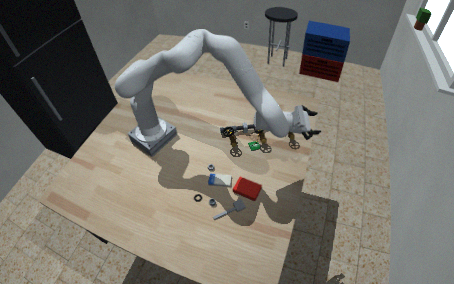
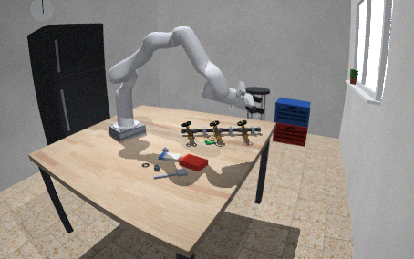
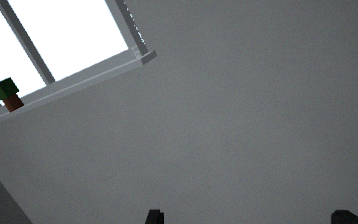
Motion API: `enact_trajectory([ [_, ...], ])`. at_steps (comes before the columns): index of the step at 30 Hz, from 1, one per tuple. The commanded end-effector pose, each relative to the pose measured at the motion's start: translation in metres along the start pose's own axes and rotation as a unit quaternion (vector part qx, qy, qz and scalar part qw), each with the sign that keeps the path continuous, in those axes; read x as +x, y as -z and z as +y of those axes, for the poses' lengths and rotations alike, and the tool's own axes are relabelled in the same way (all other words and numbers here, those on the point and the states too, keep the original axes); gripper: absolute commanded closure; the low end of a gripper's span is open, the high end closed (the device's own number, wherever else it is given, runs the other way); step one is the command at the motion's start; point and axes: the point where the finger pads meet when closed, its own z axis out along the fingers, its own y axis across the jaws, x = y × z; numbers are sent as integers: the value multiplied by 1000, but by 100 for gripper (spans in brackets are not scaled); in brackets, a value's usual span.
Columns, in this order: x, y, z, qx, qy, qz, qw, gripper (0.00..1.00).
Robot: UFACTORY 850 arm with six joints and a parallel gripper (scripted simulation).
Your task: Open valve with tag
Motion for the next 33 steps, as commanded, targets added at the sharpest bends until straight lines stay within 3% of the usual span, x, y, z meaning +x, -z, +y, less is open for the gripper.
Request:
enact_trajectory([
  [1, 2, 0, -1, 1, 1, 2, 1000, 0],
  [22, 0, 0, -4, 5, -2, -3, 1000, 0],
  [26, -9, 2, -16, 19, -13, -25, 999, 0],
  [30, -26, 7, -37, 42, -34, -69, 996, 0],
  [33, -32, 9, -43, 48, -40, -83, 995, 0],
])
